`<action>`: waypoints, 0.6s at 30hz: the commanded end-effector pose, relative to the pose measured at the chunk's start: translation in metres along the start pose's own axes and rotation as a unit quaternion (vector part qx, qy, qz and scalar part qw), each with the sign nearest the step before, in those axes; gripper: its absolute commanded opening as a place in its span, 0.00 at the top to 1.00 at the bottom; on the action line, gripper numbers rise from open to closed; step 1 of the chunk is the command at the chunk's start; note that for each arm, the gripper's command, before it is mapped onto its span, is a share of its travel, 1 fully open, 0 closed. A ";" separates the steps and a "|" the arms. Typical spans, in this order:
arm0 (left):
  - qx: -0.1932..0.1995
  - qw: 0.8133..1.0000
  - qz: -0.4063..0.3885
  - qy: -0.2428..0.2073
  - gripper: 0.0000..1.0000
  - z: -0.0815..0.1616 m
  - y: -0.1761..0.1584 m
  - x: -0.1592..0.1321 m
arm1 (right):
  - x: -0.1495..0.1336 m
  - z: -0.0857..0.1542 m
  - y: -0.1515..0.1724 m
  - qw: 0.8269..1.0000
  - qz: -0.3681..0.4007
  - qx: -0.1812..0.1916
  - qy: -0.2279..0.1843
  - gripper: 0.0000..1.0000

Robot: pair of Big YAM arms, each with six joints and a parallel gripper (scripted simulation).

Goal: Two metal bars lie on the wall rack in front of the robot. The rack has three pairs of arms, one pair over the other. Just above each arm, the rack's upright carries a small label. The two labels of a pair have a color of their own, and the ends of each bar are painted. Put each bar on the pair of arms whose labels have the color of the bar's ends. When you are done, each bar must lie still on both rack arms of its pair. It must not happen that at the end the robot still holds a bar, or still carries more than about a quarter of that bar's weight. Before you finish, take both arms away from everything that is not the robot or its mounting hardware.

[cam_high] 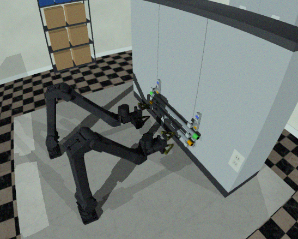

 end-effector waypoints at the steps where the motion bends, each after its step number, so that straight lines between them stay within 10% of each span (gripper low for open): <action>1: 0.039 0.999 0.015 0.003 0.00 -0.016 0.027 -0.003 | -0.002 -0.019 -0.031 0.999 -0.014 -0.040 0.004 0.00; 18: 0.041 0.999 0.016 0.003 0.00 -0.018 0.027 -0.003 | -0.003 -0.022 -0.032 0.999 -0.013 -0.038 0.004 0.00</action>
Point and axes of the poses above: on each arm, the point where the finger pads meet when closed, its own z axis back along the fingers, its own y axis across the jaws, x = y × z, the point moved 8 cm from there along z, back along the fingers, and after that the axes turned 1 degree about z, right-handed, at the moved point
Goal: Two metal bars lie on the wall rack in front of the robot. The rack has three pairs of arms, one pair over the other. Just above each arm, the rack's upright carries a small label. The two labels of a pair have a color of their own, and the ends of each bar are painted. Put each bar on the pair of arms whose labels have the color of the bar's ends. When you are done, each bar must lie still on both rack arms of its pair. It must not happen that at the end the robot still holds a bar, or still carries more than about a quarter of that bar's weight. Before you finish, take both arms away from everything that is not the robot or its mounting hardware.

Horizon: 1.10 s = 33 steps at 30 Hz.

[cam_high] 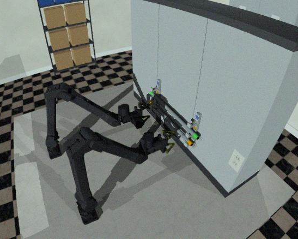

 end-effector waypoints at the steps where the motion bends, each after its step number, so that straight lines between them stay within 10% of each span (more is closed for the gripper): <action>1: 0.039 0.999 0.015 0.003 0.00 -0.017 0.025 -0.002 | -0.002 -0.018 -0.026 0.999 -0.012 -0.031 0.004 0.00; 33: 0.038 0.999 0.015 0.003 0.00 -0.016 0.061 -0.002 | -0.003 -0.019 -0.060 1.000 -0.012 -0.029 0.004 0.00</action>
Point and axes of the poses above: on each arm, the point where the finger pads meet when closed, its own z axis back along the fingers, its own y axis across the jaws, x = y × z, the point moved 8 cm from there along z, back along the fingers, and after that the axes turned 1 degree about z, right-handed, at the moved point
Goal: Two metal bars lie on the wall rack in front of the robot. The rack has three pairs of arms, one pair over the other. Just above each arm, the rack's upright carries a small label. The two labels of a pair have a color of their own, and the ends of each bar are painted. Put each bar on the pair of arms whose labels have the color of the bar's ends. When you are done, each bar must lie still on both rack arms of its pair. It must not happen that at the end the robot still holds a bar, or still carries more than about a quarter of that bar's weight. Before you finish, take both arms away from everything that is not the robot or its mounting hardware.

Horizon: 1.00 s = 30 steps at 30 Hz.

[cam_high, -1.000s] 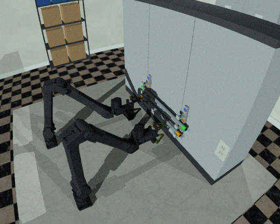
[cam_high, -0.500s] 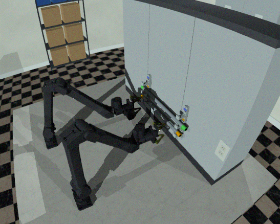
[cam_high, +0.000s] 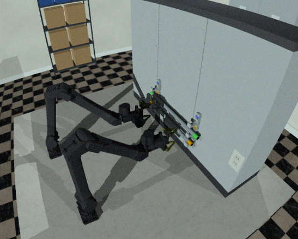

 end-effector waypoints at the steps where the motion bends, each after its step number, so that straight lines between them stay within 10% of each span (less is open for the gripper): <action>1: 0.044 0.999 0.017 0.002 0.00 -0.011 0.058 -0.003 | -0.003 -0.013 -0.046 0.999 -0.015 -0.043 0.004 0.00; 30: 0.048 0.999 0.019 0.002 0.00 -0.007 0.094 -0.004 | -0.005 -0.011 -0.082 0.999 -0.017 -0.050 0.004 0.00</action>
Point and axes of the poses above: on each arm, the point where the finger pads meet when closed, its own z axis back along the fingers, its own y axis across the jaws, x = y × z, the point moved 8 cm from there along z, back along the fingers, and after that the axes turned 1 degree about z, right-handed, at the moved point
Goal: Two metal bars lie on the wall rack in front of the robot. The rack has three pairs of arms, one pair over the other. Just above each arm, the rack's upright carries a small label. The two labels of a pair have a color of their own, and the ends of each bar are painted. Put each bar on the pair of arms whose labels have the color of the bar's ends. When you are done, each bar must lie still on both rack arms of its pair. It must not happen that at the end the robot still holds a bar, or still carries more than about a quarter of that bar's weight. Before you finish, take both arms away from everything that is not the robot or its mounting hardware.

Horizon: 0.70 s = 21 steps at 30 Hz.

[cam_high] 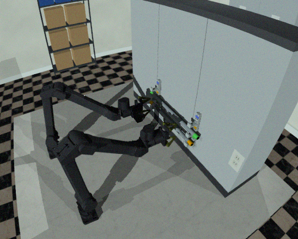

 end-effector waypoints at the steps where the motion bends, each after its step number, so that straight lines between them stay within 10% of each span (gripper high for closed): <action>1: 0.041 0.999 0.017 0.003 0.00 -0.010 0.049 -0.004 | -0.004 -0.012 -0.042 0.999 -0.015 -0.040 0.004 0.00; 21: 0.042 0.999 0.017 0.003 0.00 -0.008 0.056 -0.004 | -0.004 -0.011 -0.048 0.999 -0.015 -0.039 0.004 0.00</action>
Point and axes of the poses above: on each arm, the point where the finger pads meet when closed, its own z axis back along the fingers, its own y axis across the jaws, x = y × z, the point moved 8 cm from there along z, back along the fingers, and after that the axes turned 1 degree about z, right-handed, at the moved point
